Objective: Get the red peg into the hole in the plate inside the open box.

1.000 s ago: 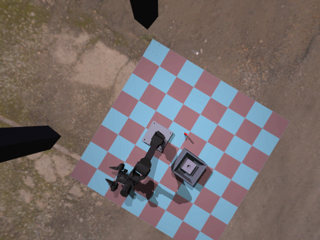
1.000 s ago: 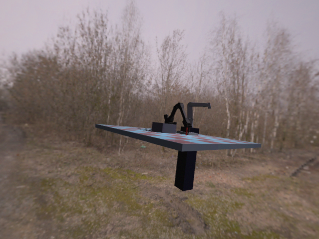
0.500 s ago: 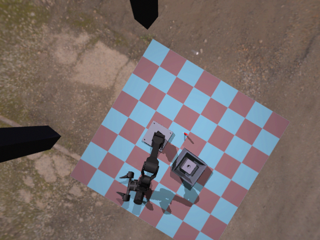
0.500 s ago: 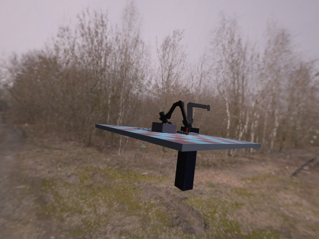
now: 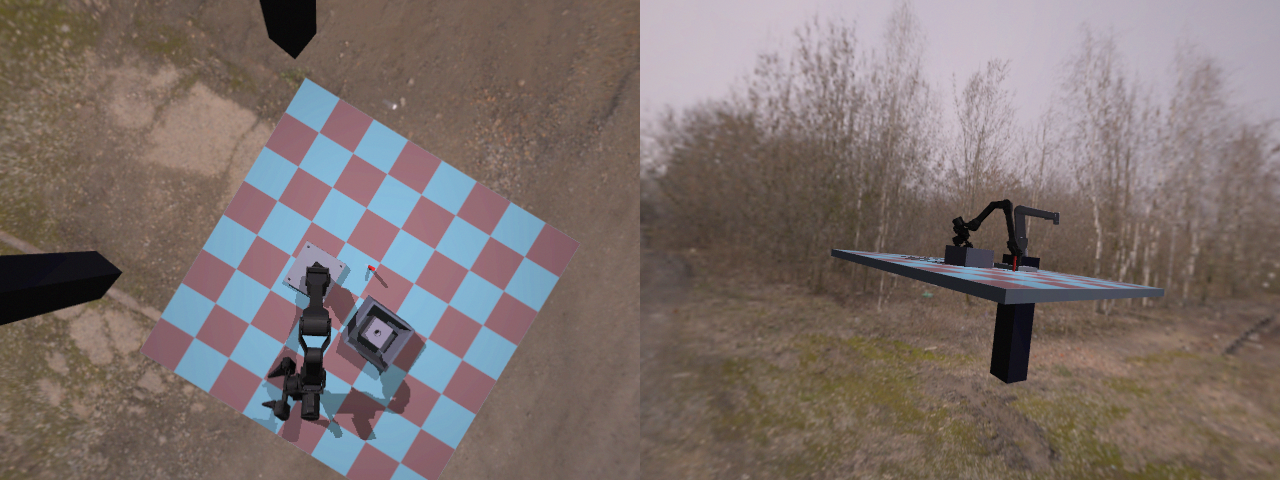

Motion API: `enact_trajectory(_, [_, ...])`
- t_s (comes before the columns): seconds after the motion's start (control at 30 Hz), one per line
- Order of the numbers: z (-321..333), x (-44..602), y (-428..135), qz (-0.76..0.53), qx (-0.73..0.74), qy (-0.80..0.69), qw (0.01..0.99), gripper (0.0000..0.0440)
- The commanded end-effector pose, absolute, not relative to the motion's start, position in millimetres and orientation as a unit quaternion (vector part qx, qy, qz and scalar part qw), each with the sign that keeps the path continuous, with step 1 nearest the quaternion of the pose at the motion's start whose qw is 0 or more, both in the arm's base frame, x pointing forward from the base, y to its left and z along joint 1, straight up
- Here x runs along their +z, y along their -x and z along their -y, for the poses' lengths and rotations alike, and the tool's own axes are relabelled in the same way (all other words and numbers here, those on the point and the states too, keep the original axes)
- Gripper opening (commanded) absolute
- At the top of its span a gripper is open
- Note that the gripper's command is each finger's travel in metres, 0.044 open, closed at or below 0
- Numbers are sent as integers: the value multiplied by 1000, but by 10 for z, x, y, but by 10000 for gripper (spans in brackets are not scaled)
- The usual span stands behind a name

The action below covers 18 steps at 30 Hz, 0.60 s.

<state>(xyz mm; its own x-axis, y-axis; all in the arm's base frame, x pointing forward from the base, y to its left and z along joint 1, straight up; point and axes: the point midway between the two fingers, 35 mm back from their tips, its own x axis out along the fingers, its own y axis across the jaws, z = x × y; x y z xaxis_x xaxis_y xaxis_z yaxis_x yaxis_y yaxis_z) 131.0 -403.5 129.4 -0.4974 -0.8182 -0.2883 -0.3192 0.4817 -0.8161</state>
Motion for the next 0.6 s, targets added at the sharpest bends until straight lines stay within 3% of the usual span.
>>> enact_trajectory(0.0, [3927, 1413, -1556, -752, -388, 363, 391, 440])
enact_trajectory(0.57, [2922, 1760, -2667, -582, -440, 305, 612, 440])
